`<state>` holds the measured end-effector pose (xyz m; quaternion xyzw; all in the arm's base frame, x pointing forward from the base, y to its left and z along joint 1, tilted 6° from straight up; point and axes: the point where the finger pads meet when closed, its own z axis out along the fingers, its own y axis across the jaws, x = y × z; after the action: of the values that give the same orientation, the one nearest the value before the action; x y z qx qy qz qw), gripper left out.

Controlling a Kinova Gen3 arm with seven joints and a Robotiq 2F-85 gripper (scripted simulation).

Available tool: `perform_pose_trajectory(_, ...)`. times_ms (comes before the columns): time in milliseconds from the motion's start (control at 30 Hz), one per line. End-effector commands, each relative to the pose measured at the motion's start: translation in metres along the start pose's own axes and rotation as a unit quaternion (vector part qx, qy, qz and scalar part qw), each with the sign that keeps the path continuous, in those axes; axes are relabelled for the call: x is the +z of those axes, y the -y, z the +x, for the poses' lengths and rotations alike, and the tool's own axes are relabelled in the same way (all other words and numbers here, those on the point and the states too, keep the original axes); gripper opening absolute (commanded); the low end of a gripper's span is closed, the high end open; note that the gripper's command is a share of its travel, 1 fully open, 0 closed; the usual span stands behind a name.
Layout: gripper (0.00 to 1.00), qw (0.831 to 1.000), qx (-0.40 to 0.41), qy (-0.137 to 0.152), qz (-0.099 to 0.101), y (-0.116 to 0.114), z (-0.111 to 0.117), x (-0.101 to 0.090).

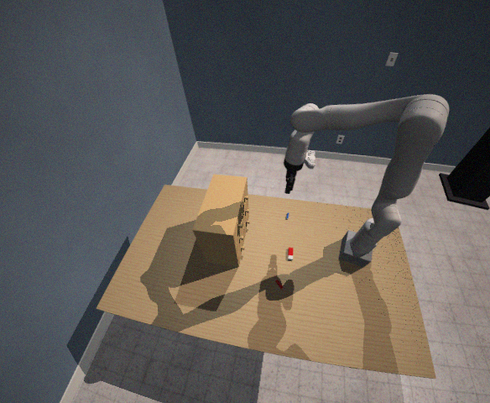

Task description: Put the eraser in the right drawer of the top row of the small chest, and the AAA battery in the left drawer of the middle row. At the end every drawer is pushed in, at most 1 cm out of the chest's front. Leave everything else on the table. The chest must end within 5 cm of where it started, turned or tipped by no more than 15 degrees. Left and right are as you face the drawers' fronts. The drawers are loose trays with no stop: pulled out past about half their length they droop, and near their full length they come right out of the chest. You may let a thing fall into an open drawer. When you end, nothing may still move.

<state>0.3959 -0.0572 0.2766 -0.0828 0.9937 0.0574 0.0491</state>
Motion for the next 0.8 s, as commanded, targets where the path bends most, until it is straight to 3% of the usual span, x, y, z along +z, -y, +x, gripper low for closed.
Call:
perform_pose_trajectory(0, 1.00, 1.000, 0.000, 0.006, -0.001, 0.000, 0.000, 0.001)
perform_pose_trajectory(767, 1.00, 0.997, 0.000, 0.076, -0.001, 0.000, -0.013, 0.020)
